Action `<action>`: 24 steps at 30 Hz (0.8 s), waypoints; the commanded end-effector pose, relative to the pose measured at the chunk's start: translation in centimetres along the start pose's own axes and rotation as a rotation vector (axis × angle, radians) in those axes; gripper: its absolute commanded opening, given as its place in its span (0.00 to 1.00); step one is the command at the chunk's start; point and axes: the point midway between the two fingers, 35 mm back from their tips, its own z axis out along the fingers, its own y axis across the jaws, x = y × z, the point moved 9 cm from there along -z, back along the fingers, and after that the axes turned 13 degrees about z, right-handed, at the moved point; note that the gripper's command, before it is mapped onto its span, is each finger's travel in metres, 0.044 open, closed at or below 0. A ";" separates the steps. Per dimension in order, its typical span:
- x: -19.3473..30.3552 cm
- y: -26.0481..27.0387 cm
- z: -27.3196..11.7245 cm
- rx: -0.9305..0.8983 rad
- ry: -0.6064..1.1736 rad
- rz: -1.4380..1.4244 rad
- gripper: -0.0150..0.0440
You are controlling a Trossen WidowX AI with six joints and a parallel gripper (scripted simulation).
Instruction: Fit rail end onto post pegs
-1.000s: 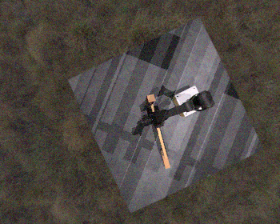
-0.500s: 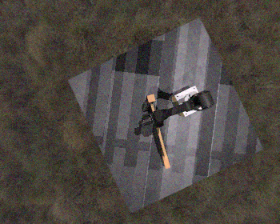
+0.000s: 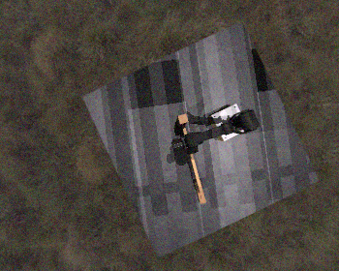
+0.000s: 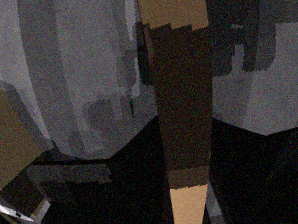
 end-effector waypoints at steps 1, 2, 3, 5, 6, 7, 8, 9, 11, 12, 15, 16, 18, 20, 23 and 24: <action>0.4 -0.3 0.0 0.006 0.005 0.002 0.25; 0.4 -0.3 0.0 0.006 0.005 0.002 0.25; 0.4 -0.3 0.0 0.006 0.005 0.002 0.25; 0.4 -0.3 0.0 0.006 0.005 0.002 0.25; 0.4 -0.3 0.0 0.006 0.005 0.002 0.25; 0.4 -0.3 0.0 0.006 0.005 0.002 0.25; 0.4 -0.3 0.0 0.006 0.005 0.002 0.25; 0.4 -0.3 0.0 0.006 0.005 0.002 0.25; 0.5 -0.3 0.0 0.006 0.005 0.002 0.25; 0.5 -0.3 0.0 0.006 0.005 0.002 0.25; 0.6 -0.3 -0.1 0.006 0.005 0.002 0.25; 0.6 -0.3 -0.1 0.006 0.005 0.002 0.25; 0.7 -0.3 -0.1 0.006 0.005 0.002 0.25; 0.7 -0.3 -0.1 0.006 0.005 0.002 0.25; 0.8 -0.3 -0.2 0.006 0.006 0.002 0.25; 0.8 -0.3 -0.2 0.006 0.006 0.002 0.25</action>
